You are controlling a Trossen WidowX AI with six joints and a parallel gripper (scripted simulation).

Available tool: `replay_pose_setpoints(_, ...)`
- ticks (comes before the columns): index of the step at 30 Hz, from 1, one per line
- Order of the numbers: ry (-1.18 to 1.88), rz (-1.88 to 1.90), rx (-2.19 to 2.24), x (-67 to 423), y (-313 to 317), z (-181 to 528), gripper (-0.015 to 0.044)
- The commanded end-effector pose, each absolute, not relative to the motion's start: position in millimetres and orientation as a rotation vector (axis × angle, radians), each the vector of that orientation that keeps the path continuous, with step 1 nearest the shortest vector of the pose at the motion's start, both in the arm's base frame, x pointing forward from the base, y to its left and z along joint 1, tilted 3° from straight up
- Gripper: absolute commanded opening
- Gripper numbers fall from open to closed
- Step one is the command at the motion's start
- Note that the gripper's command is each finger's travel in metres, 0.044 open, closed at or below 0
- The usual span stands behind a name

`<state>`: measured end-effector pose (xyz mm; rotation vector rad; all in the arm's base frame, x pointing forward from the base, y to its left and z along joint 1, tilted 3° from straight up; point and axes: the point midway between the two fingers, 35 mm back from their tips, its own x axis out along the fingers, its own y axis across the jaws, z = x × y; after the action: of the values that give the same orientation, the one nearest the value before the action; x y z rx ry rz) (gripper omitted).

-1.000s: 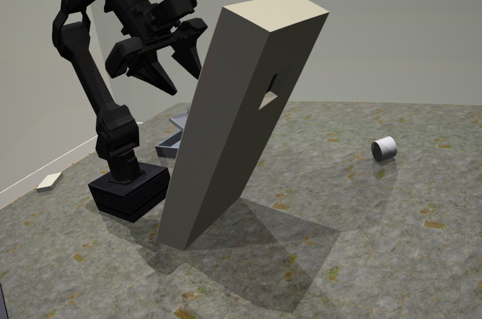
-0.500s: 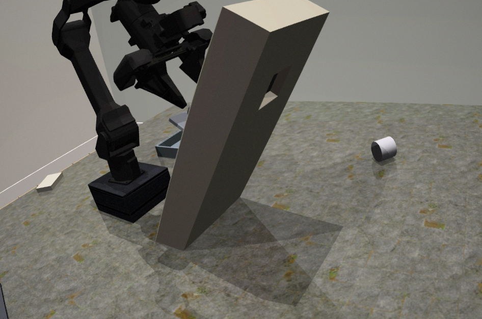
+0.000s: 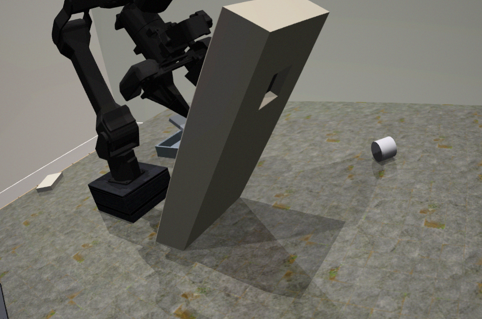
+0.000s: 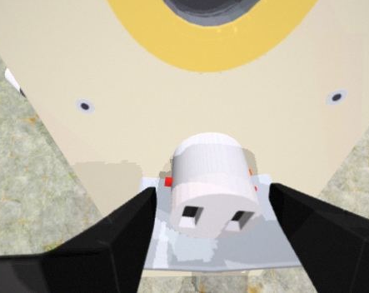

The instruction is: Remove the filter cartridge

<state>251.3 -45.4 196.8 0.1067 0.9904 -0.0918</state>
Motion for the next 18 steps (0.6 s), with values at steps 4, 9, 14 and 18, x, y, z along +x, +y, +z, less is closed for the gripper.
replay_pose_setpoints(4, 0.990, -0.092, 0.107, 251.3, -45.4, 196.8, 0.0278)
replay_pose_setpoints(9, 0.990, -0.092, 0.107, 251.3, -45.4, 196.8, 0.0245)
replay_pose_setpoints(14, 0.990, -0.092, 0.107, 251.3, -45.4, 196.8, 0.0211)
replay_pose_setpoints(18, 0.990, -0.092, 0.107, 251.3, -45.4, 196.8, 0.0185)
